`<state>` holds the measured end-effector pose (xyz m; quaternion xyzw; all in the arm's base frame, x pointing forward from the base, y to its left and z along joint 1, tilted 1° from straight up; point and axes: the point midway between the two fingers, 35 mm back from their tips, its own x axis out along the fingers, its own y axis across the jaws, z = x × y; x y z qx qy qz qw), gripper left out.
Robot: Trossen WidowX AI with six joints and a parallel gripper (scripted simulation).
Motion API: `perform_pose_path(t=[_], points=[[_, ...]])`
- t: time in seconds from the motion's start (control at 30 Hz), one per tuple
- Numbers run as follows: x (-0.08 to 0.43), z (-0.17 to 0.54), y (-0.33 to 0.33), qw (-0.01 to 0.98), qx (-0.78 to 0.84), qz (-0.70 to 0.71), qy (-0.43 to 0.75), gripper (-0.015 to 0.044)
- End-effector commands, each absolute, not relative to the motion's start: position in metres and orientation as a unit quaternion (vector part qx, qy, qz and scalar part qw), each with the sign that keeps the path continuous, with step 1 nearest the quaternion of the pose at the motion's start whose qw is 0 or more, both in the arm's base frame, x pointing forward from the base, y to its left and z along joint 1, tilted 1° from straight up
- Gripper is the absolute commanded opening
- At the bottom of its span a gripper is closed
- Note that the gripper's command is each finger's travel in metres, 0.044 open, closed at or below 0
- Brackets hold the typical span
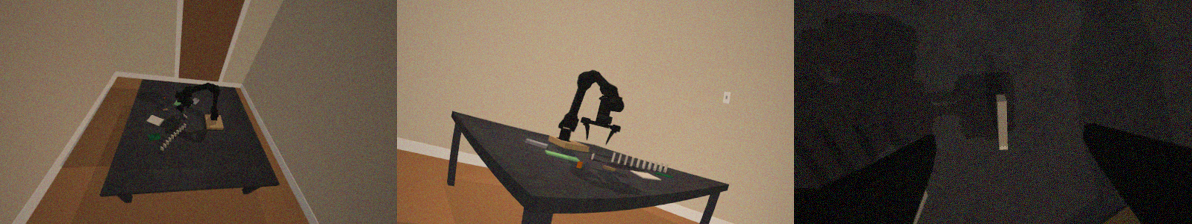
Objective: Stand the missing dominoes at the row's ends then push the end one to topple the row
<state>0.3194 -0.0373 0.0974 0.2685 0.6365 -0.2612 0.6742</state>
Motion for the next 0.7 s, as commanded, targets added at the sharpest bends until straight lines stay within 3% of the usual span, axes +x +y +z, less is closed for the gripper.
perform_pose_path(t=[0.0, 0.17, 0.67], points=[[0.319, 0.074, -0.037, 0.667, 0.274, -0.265, 0.64, 0.044], [0.319, 0.034, -0.037, 0.667, 0.274, -0.265, 0.64, 0.044], [0.321, 0.018, -0.036, 0.667, 0.274, -0.265, 0.64, 0.044]])
